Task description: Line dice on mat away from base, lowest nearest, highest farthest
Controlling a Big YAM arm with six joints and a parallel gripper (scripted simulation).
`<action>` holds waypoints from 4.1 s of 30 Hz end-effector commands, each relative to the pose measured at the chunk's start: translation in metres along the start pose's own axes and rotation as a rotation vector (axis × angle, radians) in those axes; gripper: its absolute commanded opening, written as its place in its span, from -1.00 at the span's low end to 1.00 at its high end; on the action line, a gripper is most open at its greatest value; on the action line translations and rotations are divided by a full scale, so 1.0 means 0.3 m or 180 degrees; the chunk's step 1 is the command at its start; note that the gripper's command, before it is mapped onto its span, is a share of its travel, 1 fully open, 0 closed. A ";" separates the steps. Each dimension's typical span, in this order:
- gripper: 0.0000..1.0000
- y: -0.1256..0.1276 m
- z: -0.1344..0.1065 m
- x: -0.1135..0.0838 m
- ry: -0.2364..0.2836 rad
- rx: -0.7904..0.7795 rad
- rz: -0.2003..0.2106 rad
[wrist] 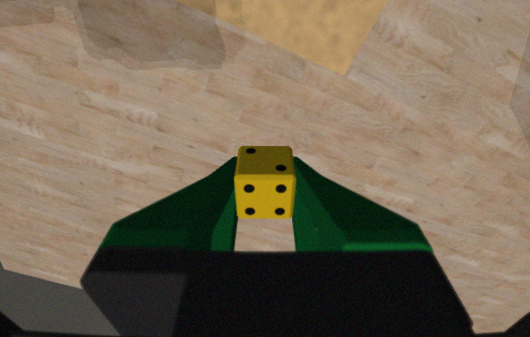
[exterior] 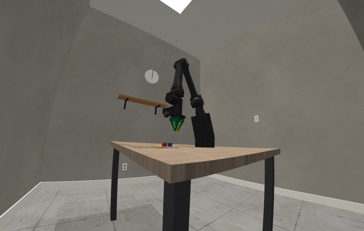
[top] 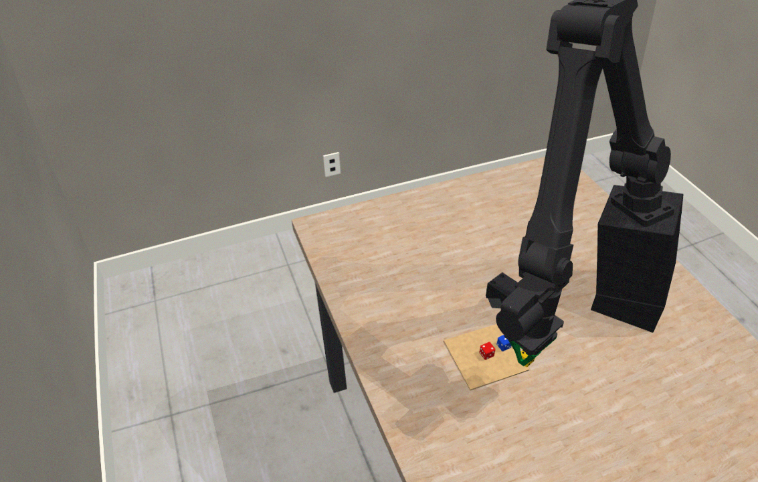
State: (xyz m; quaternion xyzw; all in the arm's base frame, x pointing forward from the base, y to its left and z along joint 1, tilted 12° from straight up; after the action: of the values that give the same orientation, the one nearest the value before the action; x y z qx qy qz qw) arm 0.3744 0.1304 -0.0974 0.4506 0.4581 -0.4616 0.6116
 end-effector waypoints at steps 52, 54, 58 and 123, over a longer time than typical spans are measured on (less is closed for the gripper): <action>-0.60 0.221 0.393 0.179 -0.0031 0.0832 0.0021; -0.60 0.218 0.392 0.212 -0.0031 0.0829 0.0018; -0.60 0.218 0.373 0.239 -0.0027 0.0789 0.0021; -0.60 0.228 0.381 0.295 -0.0029 0.0801 0.0059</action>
State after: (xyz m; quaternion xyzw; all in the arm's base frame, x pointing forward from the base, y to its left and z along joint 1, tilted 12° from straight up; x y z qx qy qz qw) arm 0.4547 0.0153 -0.1645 0.5161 0.3984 -0.5271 0.5451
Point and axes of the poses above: the point where the finger pads meet when closed, its own x axis out along the fingers, its own y axis across the jaws, z = x × y, the point moved 3 cm from there along -x, back along the fingers, and after that the axes turned 12 degrees about x, right-handed, at the moved point
